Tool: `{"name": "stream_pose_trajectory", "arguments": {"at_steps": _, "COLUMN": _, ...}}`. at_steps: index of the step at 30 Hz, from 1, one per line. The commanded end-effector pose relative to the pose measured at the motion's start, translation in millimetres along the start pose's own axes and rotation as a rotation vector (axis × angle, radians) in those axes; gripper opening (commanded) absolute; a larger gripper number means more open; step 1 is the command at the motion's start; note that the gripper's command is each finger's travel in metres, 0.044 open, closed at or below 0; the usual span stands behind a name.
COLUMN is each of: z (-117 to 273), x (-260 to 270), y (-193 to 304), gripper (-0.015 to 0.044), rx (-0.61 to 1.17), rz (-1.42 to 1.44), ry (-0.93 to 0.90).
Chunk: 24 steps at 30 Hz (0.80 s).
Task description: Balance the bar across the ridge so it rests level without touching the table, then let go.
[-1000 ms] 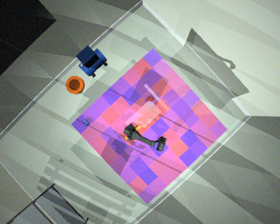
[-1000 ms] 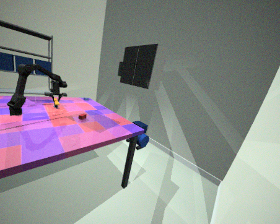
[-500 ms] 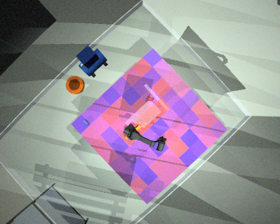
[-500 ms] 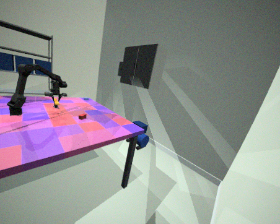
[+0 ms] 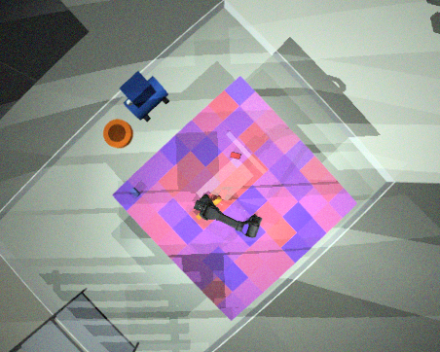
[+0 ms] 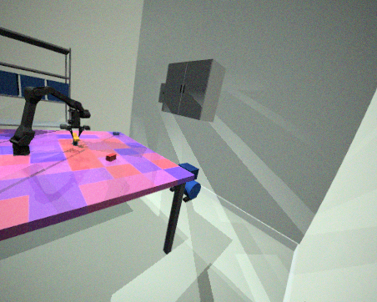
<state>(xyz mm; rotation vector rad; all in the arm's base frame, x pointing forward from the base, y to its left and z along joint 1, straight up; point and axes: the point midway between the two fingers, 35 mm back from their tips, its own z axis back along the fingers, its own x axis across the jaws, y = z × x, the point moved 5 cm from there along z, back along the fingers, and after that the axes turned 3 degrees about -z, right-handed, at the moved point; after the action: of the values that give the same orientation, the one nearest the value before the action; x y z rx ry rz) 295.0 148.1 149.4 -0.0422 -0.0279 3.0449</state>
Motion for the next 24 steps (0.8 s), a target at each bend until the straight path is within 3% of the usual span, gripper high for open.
{"name": "stream_pose_trajectory", "arguments": {"at_steps": 1, "z": -0.1, "x": 0.0, "y": 0.1, "gripper": 0.0172, "rx": 0.001, "rz": 0.000, "ry": 0.000}}
{"name": "stream_pose_trajectory", "arguments": {"at_steps": 22, "z": -0.1, "x": 0.0, "y": 0.1, "gripper": 0.0185, "rx": 0.001, "rz": 0.000, "ry": 0.000}}
{"name": "stream_pose_trajectory", "arguments": {"at_steps": 24, "z": -0.1, "x": 0.0, "y": 0.1, "gripper": 0.0238, "rx": 0.001, "rz": 0.000, "ry": 0.000}}
